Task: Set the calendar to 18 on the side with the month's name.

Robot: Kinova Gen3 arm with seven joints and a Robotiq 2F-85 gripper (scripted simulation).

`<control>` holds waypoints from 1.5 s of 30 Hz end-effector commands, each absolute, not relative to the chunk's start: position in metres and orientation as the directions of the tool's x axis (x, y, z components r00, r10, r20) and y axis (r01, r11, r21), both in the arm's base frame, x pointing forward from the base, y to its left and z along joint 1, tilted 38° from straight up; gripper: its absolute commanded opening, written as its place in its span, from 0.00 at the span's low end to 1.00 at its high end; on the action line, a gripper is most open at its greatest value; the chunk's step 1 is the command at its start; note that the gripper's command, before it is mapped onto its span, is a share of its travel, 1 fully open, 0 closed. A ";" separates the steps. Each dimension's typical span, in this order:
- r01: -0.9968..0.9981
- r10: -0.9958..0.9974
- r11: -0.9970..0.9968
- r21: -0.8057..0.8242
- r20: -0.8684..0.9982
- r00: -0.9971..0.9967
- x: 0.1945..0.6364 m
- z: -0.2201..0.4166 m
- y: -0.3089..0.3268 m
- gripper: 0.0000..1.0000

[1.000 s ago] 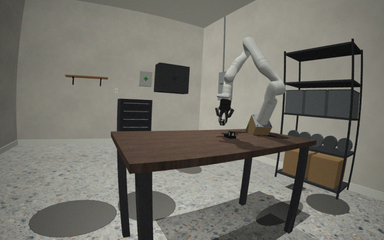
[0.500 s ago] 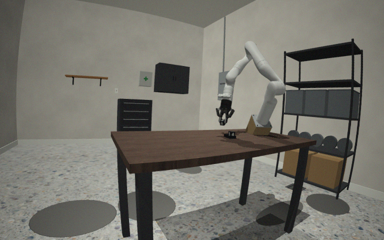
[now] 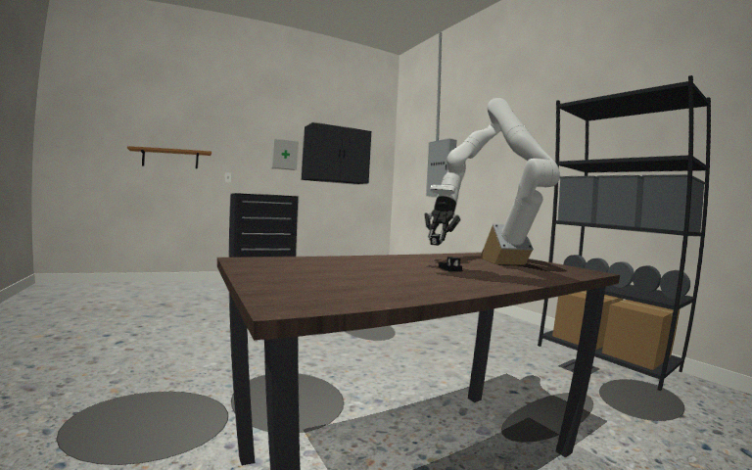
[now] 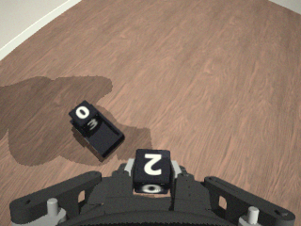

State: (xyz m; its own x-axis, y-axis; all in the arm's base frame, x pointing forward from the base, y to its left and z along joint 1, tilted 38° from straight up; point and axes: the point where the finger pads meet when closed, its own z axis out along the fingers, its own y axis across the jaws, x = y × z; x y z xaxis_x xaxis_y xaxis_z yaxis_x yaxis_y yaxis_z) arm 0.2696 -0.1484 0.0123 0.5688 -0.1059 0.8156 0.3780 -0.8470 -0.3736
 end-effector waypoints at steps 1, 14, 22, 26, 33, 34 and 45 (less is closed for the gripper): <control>0.371 -0.120 -0.848 -0.379 0.818 0.562 0.270 0.012 -0.149 0.28; 0.371 -0.191 -0.844 -0.388 0.863 0.468 0.267 0.009 -0.148 0.28; 0.371 -0.236 -0.846 -0.383 0.893 0.383 0.268 0.009 -0.148 0.28; 0.371 -0.248 -0.847 -0.379 0.901 0.355 0.268 0.010 -0.148 0.28; 0.371 -0.249 -0.848 -0.379 0.902 0.352 0.268 0.010 -0.148 0.28; 0.371 -0.249 -0.848 -0.379 0.902 0.352 0.268 0.010 -0.148 0.28; 0.371 -0.249 -0.848 -0.379 0.902 0.352 0.268 0.010 -0.148 0.28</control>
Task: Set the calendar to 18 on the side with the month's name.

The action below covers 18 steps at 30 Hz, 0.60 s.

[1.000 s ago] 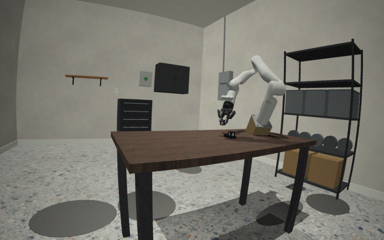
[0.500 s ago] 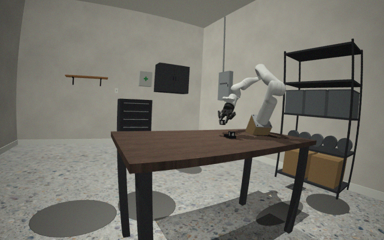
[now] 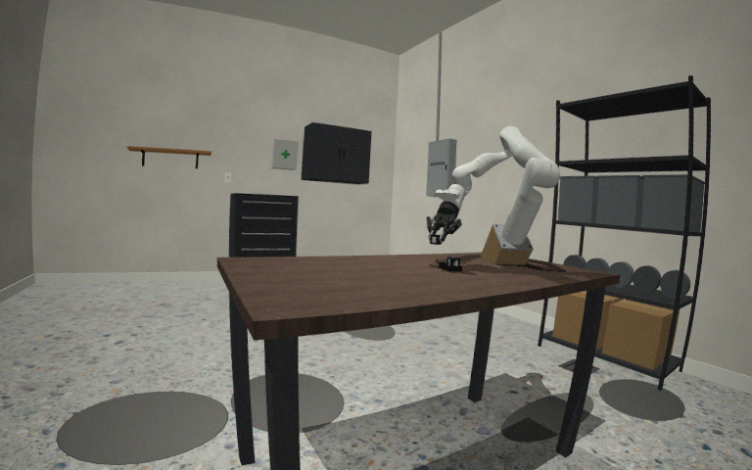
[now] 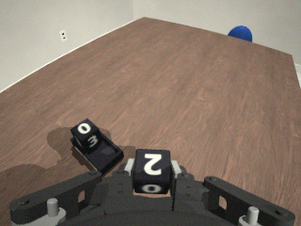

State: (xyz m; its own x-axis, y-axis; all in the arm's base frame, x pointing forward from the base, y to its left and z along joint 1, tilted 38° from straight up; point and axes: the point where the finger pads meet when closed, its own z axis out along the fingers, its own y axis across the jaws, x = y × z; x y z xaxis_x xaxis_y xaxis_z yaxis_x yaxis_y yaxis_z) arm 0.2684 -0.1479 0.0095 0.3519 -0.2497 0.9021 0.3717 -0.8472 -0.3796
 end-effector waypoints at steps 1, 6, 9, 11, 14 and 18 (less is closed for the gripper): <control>0.371 -0.249 -0.848 -0.379 0.902 0.352 0.268 0.009 -0.148 0.28; 0.371 -0.249 -0.848 -0.379 0.902 0.352 0.269 0.008 -0.148 0.28; 0.371 -0.249 -0.848 -0.379 0.902 0.352 0.269 0.008 -0.147 0.28; 0.371 -0.249 -0.848 -0.379 0.902 0.352 0.270 0.007 -0.146 0.28; 0.371 -0.249 -0.848 -0.379 0.902 0.352 0.271 0.004 -0.145 0.28; 0.371 -0.249 -0.848 -0.379 0.902 0.352 0.272 0.001 -0.143 0.28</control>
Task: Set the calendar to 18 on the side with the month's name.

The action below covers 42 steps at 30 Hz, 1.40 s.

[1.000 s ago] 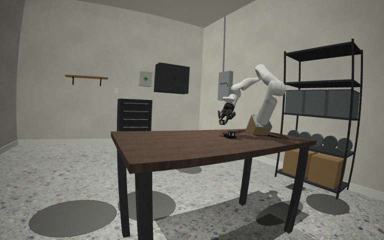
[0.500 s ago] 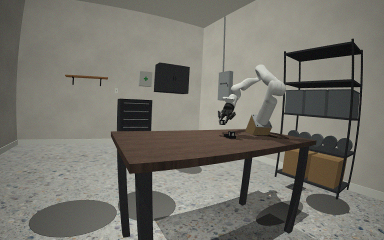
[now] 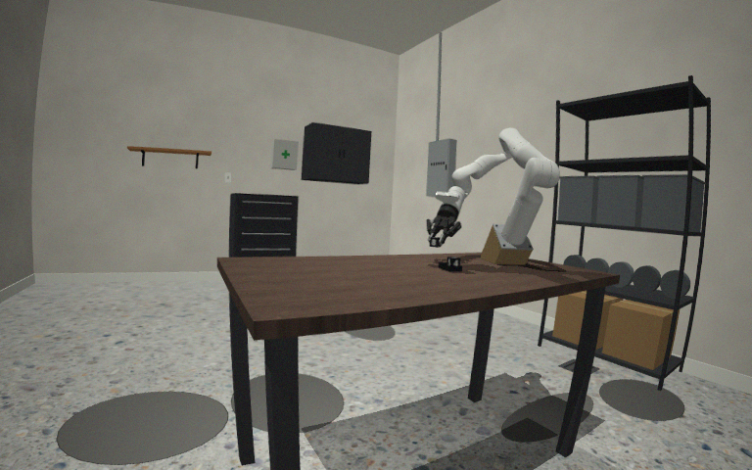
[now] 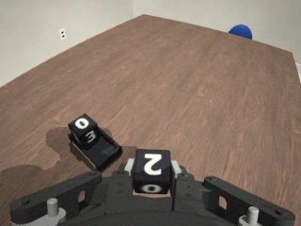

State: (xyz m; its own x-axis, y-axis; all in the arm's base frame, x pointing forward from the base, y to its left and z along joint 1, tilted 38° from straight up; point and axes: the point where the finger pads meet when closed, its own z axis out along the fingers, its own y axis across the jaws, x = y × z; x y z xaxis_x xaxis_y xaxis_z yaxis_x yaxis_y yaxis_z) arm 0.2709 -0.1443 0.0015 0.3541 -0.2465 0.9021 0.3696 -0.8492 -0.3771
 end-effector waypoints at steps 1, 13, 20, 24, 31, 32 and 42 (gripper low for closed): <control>0.371 -0.249 -0.848 -0.379 0.902 0.352 0.273 0.000 -0.142 0.28; 0.371 -0.249 -0.848 -0.379 0.902 0.352 0.279 -0.013 -0.133 0.28; 0.371 -0.249 -0.848 -0.379 0.902 0.352 0.284 -0.023 -0.127 0.28; 0.371 -0.249 -0.848 -0.379 0.902 0.352 0.285 -0.026 -0.125 0.28; 0.371 -0.249 -0.848 -0.379 0.902 0.352 0.288 -0.034 -0.120 0.28; 0.371 -0.249 -0.848 -0.379 0.902 0.352 0.289 -0.035 -0.120 0.28; 0.371 -0.249 -0.848 -0.379 0.902 0.352 0.291 -0.039 -0.117 0.28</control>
